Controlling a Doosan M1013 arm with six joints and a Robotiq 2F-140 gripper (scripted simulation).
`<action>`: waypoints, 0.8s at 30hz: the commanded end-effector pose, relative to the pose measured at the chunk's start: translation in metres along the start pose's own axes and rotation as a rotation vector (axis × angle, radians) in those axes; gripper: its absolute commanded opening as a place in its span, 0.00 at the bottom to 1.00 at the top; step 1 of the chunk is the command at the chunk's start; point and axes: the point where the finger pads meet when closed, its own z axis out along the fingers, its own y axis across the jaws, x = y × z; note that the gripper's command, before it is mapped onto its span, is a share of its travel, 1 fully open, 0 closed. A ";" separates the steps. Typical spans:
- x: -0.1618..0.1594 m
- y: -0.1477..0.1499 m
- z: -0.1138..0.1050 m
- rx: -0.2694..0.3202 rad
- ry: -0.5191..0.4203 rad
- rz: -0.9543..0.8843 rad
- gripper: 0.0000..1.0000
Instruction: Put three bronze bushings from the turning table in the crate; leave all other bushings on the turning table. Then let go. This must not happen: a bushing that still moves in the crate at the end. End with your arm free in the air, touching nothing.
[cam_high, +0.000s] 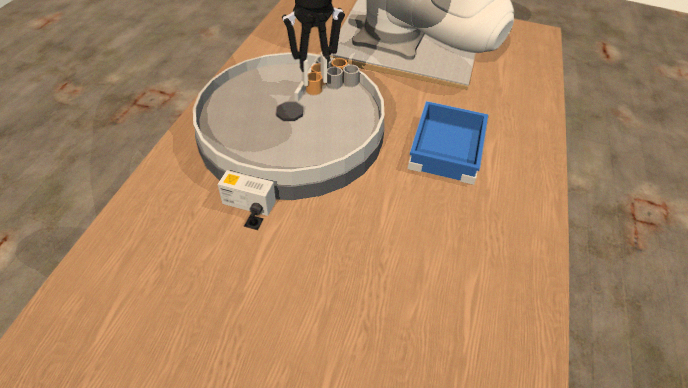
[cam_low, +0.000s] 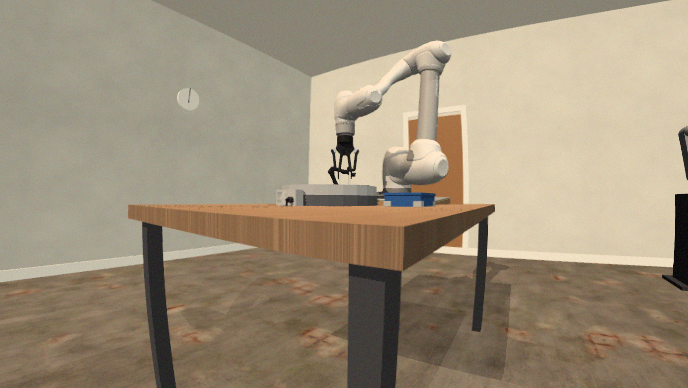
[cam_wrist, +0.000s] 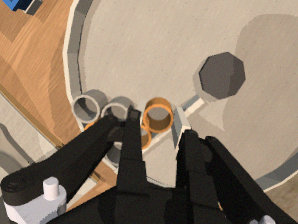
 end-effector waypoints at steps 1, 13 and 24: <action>0.000 0.000 0.000 0.000 0.000 0.000 0.00; 0.000 0.000 -0.027 0.000 0.000 0.000 0.00; -0.001 0.000 -0.067 0.000 0.000 0.000 0.00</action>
